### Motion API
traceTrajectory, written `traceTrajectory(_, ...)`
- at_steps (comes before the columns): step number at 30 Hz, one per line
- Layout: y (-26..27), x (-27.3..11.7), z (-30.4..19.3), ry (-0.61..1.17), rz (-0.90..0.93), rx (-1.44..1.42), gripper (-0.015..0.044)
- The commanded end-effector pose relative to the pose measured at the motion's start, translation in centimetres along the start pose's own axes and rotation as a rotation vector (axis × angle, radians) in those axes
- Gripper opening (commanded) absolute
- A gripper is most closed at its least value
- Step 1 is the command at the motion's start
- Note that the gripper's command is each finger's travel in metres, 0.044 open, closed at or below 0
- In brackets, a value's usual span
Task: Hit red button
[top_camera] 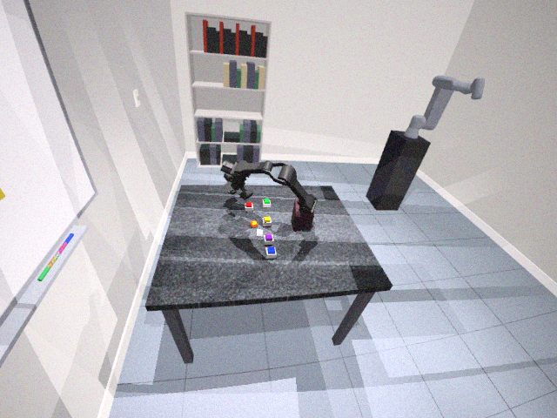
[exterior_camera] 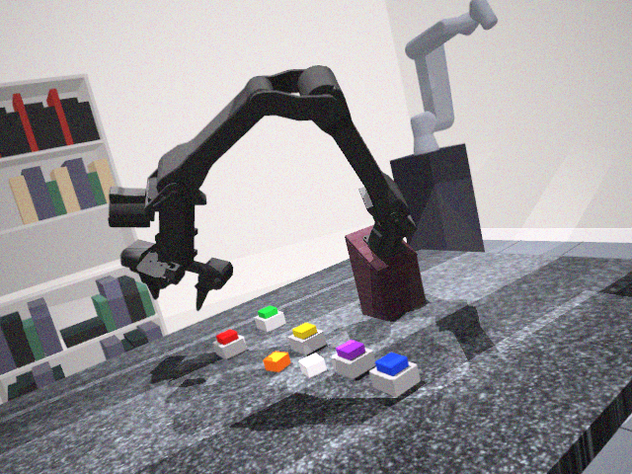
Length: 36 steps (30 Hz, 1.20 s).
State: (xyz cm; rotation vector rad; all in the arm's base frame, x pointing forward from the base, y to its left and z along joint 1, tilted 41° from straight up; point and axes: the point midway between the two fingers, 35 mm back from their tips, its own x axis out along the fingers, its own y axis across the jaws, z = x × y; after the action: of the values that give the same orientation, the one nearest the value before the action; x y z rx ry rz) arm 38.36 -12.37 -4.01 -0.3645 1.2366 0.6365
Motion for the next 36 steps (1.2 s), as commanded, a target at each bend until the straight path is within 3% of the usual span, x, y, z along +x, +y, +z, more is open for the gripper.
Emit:
traceTrajectory(1, 1.9, 1.2, -6.5, -0.009, 0.355, 0.523, 0.04)
traceTrajectory(5, 2.4, 1.1, -8.0, -0.016, 0.46, 0.689, 0.04)
traceTrajectory(18, 2.4, 1.1, -8.0, -0.016, 0.46, 0.689, 0.04)
traceTrajectory(23, 4.8, 6.3, -6.9, -0.018, 0.462, 0.689, 0.0269)
traceTrajectory(32, 5.0, 6.6, -6.9, -0.018, 0.463, 0.689, 0.0032)
traceTrajectory(36, 5.0, 6.6, -6.9, -0.018, 0.463, 0.689, 0.002)
